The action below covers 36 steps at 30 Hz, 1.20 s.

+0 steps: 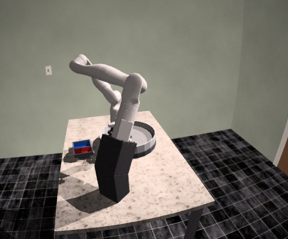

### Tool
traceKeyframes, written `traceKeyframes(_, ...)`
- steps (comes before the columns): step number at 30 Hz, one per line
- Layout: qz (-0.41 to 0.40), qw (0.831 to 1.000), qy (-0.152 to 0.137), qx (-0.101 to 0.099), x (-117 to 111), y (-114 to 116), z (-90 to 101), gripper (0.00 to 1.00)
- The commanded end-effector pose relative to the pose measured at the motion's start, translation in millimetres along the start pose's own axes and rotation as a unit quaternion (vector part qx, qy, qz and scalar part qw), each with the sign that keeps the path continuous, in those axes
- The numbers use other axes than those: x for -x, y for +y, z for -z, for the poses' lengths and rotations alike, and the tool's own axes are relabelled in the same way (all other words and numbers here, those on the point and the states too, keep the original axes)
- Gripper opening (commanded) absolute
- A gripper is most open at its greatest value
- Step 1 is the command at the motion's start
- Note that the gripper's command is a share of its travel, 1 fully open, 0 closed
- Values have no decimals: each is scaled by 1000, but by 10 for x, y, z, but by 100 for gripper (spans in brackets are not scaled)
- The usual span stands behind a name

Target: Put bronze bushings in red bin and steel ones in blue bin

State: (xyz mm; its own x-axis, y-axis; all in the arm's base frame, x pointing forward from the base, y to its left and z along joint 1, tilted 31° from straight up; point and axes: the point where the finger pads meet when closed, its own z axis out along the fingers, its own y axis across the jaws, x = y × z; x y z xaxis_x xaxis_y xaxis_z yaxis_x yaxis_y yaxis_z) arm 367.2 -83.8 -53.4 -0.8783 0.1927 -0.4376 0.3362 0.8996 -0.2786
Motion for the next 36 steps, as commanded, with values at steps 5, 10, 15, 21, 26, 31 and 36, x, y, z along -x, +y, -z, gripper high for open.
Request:
traceKeyframes(5,0,1000,0,0,0,3,15,0)
traceKeyframes(10,0,1000,0,0,1,3,44,0)
traceKeyframes(15,0,1000,0,0,1,3,44,0)
traceKeyframes(21,0,1000,0,0,0,3,75,0)
traceKeyframes(26,0,1000,0,0,0,3,75,0)
traceKeyframes(31,0,1000,0,0,1,3,98,0)
traceKeyframes(36,0,1000,0,0,1,3,104,0)
